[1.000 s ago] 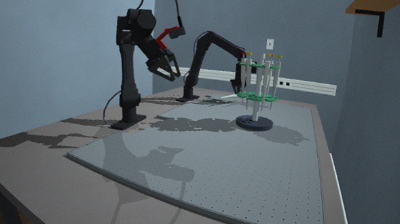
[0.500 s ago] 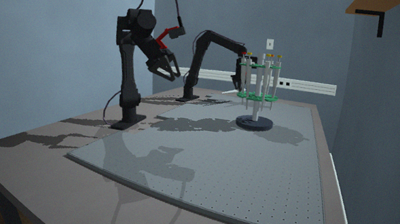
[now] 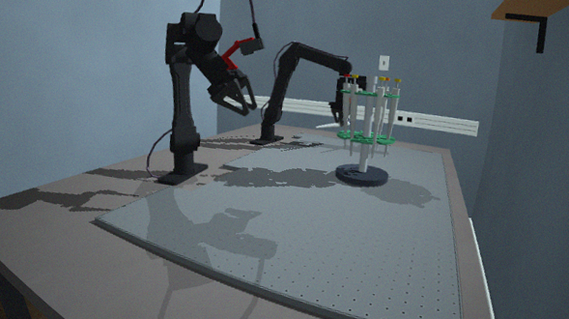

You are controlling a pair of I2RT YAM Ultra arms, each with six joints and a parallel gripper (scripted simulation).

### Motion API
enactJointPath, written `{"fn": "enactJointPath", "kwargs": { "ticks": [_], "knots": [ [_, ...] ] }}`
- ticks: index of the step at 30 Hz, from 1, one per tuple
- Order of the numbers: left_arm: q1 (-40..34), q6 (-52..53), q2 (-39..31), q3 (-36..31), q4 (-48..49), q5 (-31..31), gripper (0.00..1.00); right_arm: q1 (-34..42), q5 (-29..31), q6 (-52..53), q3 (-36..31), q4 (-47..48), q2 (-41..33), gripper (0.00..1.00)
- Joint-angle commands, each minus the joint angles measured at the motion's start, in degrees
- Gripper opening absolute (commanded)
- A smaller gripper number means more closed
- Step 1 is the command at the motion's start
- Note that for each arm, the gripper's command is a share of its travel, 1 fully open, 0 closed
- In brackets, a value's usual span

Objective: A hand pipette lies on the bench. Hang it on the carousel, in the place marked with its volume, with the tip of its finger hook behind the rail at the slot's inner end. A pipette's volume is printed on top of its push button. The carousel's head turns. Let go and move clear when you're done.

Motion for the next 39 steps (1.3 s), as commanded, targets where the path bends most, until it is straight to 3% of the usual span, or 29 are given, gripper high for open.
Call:
{"fn": "enactJointPath", "kwargs": {
  "ticks": [1,16,39],
  "knots": [
    [-0.7,-0.2,-2.6,2.1,-2.0,-0.7,0.12,-0.5,-1.2,-0.3,1.4,0.8,0.0,1.0],
    [-0.2,-0.1,-1.4,1.1,-1.4,-0.2,0.12,-0.5,-1.2,-0.3,1.4,0.8,0.0,1.0],
    [-12.6,-12.2,-6.4,-3.5,-2.0,-0.4,0.12,-0.5,-1.2,-0.3,1.4,0.8,0.0,1.0]
  ]
}}
